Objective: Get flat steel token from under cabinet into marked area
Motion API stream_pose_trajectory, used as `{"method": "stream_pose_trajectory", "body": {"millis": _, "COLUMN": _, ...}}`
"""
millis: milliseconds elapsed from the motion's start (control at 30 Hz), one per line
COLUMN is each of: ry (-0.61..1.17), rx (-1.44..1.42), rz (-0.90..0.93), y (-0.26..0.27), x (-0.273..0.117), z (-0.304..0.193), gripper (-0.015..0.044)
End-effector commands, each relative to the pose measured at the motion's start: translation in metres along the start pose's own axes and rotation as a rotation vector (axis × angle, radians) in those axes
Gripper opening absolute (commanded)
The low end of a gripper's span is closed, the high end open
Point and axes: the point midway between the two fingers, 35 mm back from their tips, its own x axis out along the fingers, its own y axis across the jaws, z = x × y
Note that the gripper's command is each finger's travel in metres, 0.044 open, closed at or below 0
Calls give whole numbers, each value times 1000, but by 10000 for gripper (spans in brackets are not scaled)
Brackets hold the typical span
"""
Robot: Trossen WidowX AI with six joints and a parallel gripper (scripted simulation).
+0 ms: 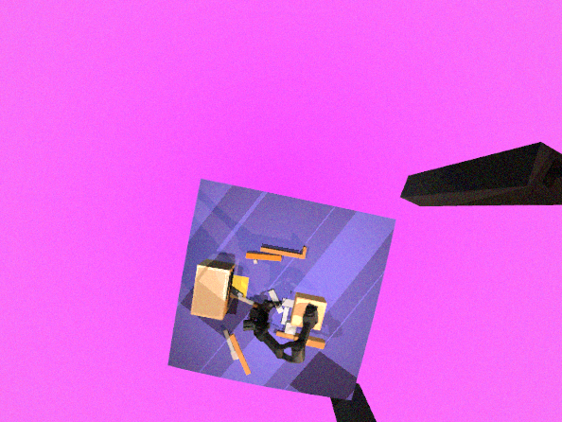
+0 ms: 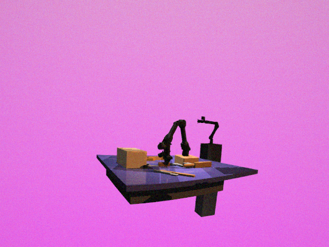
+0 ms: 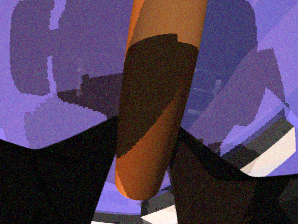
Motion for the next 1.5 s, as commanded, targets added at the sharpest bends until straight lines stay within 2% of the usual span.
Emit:
{"method": "stream_pose_trajectory", "body": {"millis": 0, "ry": -5, "rx": -2, "rz": 2, "y": 1, "x": 0, "z": 7, "gripper": 0}}
{"method": "stream_pose_trajectory", "body": {"millis": 1467, "ry": -9, "rx": -2, "rz": 2, "y": 0, "x": -1, "z": 59, "gripper": 0}}
